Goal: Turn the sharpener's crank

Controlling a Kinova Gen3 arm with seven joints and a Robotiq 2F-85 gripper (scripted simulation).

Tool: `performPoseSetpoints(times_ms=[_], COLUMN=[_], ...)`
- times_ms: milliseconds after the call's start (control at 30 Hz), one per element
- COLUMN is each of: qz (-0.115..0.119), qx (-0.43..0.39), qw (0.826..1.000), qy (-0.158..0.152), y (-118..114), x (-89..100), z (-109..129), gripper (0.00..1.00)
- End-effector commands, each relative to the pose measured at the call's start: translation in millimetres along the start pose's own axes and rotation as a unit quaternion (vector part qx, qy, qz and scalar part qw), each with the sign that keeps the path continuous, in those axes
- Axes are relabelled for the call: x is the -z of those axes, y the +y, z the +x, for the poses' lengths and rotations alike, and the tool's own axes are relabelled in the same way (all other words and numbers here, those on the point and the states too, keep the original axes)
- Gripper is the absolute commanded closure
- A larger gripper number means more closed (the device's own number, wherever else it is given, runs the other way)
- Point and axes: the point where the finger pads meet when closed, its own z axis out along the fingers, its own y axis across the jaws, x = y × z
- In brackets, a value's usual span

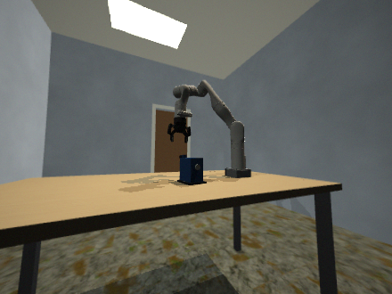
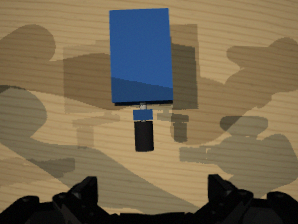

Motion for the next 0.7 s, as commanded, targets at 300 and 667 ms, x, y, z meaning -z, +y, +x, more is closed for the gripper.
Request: performPoseSetpoints(times_ms=[300, 667], qz=[0.014, 0.014], qx=[0.011, 0.011], qw=[1.0, 1.0], qy=[0.002, 0.002], y=[-6.3, -6.3], x=[-4.1, -4.2], z=[13.1, 13.2], gripper=[0.0, 1.0])
